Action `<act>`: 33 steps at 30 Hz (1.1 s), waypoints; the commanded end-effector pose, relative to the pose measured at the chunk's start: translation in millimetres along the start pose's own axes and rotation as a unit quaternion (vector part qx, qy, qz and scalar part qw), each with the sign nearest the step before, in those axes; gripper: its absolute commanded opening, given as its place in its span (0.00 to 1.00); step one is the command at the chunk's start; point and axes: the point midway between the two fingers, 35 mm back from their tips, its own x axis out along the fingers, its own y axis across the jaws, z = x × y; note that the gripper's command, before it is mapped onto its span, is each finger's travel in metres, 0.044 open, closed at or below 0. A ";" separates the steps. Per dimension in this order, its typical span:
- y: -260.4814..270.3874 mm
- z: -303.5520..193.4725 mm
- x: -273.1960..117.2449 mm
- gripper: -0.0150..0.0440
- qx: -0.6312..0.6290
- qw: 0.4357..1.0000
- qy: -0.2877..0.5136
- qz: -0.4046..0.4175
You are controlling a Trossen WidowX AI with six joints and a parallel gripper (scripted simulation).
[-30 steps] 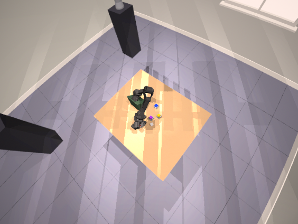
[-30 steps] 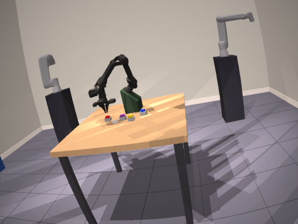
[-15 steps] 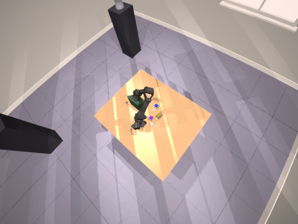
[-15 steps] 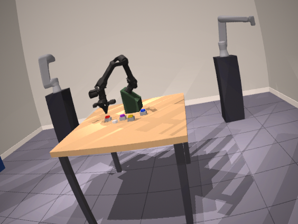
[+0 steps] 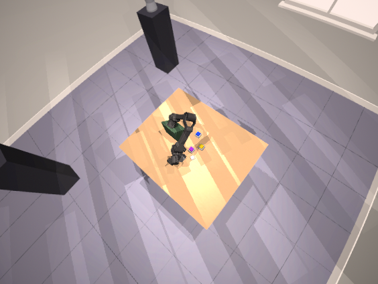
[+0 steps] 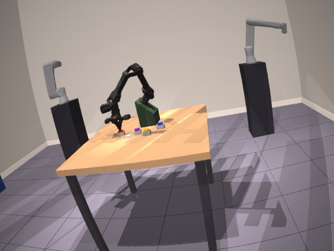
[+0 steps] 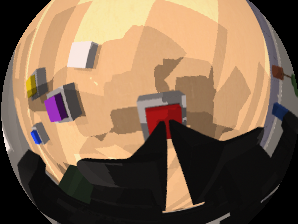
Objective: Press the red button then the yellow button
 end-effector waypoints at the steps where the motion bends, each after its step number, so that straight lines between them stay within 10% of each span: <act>1: 1.2 -0.9 3.9 0.29 0.003 1.000 0.000 0.003; 20: 1.2 -0.9 3.9 0.29 0.003 1.000 0.000 0.003; 33: -1.1 0.2 -76.4 0.29 0.003 1.000 0.000 0.001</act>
